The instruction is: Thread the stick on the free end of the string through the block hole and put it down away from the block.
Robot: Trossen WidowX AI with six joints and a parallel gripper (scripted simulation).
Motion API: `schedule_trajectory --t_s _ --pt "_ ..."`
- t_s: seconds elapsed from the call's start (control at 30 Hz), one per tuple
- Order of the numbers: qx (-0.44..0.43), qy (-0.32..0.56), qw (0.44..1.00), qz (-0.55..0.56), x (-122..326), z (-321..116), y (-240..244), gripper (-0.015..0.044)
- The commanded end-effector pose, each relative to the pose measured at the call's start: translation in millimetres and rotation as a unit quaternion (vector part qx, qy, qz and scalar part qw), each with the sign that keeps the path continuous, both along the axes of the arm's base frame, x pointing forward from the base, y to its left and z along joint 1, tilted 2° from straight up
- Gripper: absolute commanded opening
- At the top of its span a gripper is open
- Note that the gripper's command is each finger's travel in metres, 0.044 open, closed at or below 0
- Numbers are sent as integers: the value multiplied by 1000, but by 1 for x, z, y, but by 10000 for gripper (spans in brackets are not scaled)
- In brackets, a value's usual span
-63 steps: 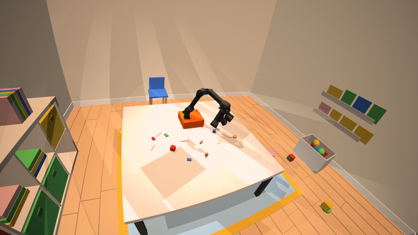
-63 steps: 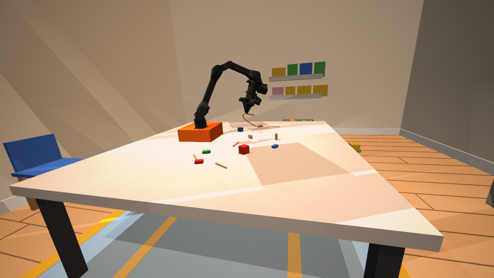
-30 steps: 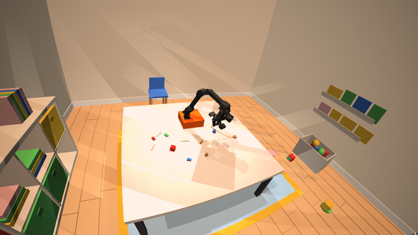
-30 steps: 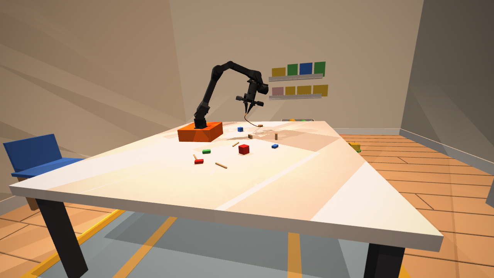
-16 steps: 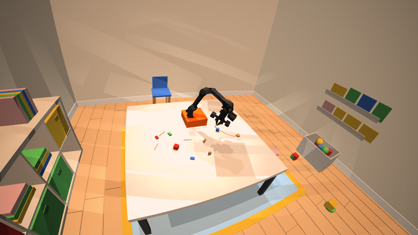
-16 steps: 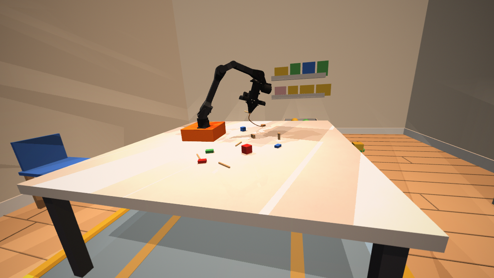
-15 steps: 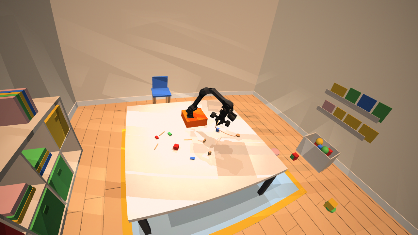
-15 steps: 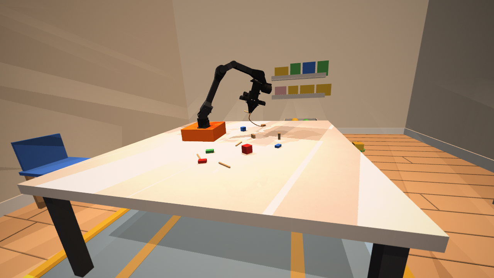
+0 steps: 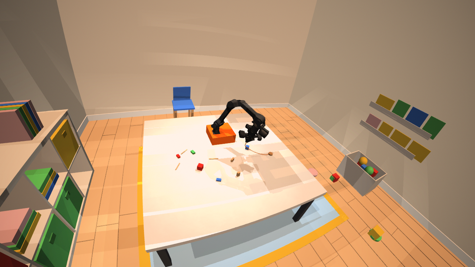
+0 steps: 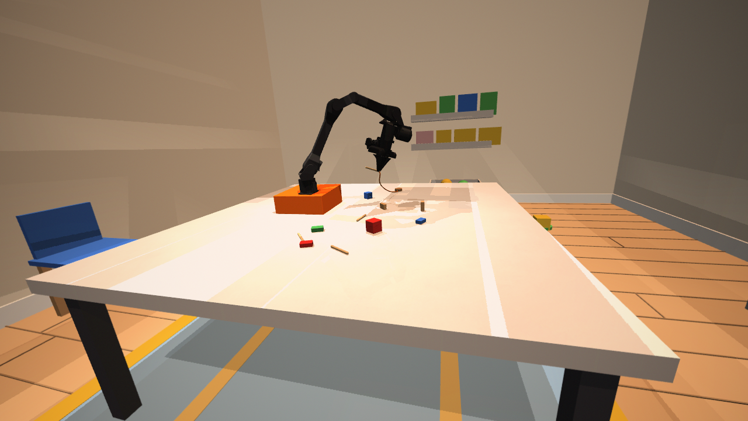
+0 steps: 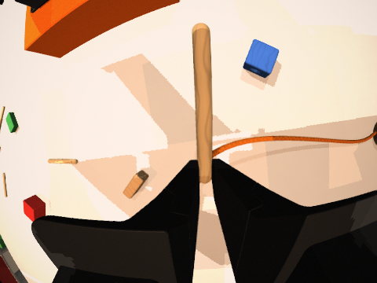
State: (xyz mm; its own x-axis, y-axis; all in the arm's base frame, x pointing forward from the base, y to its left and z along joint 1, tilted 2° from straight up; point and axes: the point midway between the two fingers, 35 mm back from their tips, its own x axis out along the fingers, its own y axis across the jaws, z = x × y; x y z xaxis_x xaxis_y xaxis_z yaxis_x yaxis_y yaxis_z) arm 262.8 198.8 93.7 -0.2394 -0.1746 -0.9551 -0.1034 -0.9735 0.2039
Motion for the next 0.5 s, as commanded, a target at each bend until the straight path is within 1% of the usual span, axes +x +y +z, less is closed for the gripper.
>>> schedule_trajectory --t_s 0.0,0.23,0.47 --pt "14 14 998 56 0 -1 0 0" --pt "45 36 984 169 1 -1 0 0" --pt "75 56 956 278 2 -1 -1 0"
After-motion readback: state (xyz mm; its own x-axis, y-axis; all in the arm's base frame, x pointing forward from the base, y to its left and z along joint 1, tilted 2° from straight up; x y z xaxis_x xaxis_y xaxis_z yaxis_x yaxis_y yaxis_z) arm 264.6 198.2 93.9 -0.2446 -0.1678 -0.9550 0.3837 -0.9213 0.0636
